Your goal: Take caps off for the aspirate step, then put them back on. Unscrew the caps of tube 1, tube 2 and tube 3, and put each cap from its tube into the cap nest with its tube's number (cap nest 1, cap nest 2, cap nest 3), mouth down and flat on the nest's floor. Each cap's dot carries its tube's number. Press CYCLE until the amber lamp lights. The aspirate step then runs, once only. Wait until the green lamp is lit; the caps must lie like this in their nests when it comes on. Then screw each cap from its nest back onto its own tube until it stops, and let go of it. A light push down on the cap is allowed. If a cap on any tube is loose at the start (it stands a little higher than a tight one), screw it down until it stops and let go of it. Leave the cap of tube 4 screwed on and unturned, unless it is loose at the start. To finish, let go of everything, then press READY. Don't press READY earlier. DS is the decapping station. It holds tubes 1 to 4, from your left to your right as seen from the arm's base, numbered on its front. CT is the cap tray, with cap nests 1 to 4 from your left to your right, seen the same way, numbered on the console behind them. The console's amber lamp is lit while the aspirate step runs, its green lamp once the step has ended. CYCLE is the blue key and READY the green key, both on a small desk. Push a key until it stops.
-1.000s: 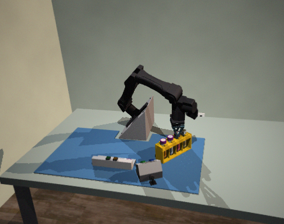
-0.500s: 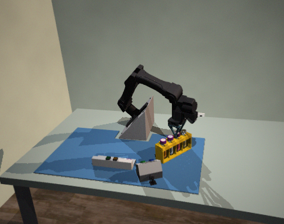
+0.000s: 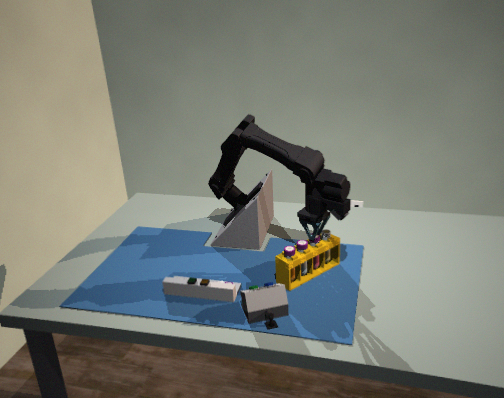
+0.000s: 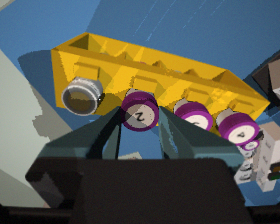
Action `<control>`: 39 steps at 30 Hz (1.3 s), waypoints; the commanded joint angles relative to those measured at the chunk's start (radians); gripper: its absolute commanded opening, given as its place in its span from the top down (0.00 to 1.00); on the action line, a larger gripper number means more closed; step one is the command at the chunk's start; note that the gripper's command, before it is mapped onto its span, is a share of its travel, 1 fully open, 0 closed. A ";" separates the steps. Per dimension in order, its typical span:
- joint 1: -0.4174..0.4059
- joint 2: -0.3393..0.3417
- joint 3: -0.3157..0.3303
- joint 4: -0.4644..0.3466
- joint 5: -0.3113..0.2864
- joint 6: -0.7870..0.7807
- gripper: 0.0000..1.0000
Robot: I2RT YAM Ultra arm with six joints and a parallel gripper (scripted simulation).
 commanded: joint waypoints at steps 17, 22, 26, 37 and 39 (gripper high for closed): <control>0.045 -0.018 0.117 -0.125 -0.022 0.027 1.00; 0.048 -0.018 0.127 -0.135 -0.024 0.029 1.00; 0.020 -0.070 0.063 -0.116 -0.005 0.173 1.00; -0.083 -0.236 -0.111 -0.072 0.064 0.671 1.00; -0.098 -0.258 -0.130 -0.069 0.074 0.741 1.00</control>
